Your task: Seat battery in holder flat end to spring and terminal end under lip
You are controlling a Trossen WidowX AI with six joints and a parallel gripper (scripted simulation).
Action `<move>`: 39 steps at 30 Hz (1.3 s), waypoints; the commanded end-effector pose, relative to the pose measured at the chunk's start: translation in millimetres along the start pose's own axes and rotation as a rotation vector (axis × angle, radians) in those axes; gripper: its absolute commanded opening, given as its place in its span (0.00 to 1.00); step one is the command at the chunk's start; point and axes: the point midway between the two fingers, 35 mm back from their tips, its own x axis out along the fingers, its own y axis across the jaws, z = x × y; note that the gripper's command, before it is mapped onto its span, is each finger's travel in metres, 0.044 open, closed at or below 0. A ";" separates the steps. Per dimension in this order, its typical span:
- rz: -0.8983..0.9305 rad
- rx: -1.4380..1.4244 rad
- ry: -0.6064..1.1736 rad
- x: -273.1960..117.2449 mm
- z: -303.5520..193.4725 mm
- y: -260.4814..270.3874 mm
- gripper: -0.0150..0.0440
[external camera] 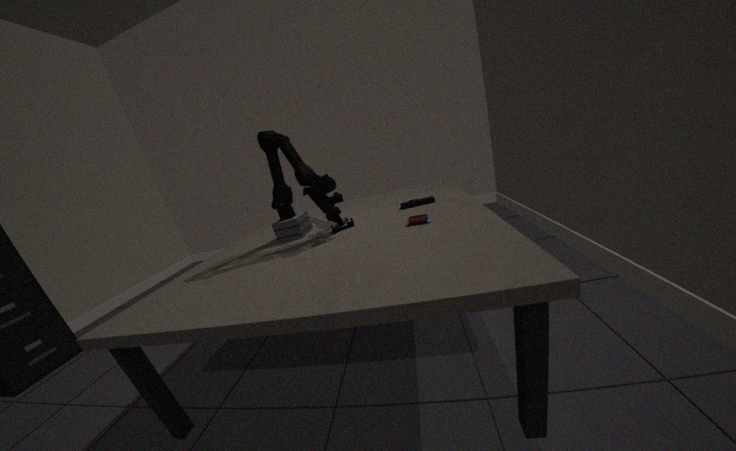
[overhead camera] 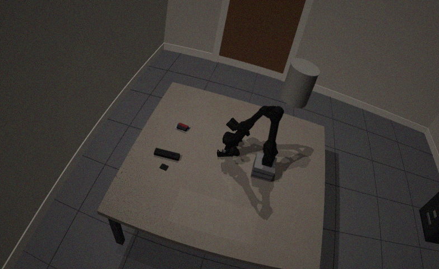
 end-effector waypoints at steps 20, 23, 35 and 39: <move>0.016 0.023 0.191 7.6 -1.4 0.0 0.38; 0.017 0.023 0.214 8.0 -1.1 0.0 0.38; 0.019 0.021 0.305 9.0 0.1 0.4 0.38; 0.019 0.019 0.335 9.0 0.6 0.5 0.38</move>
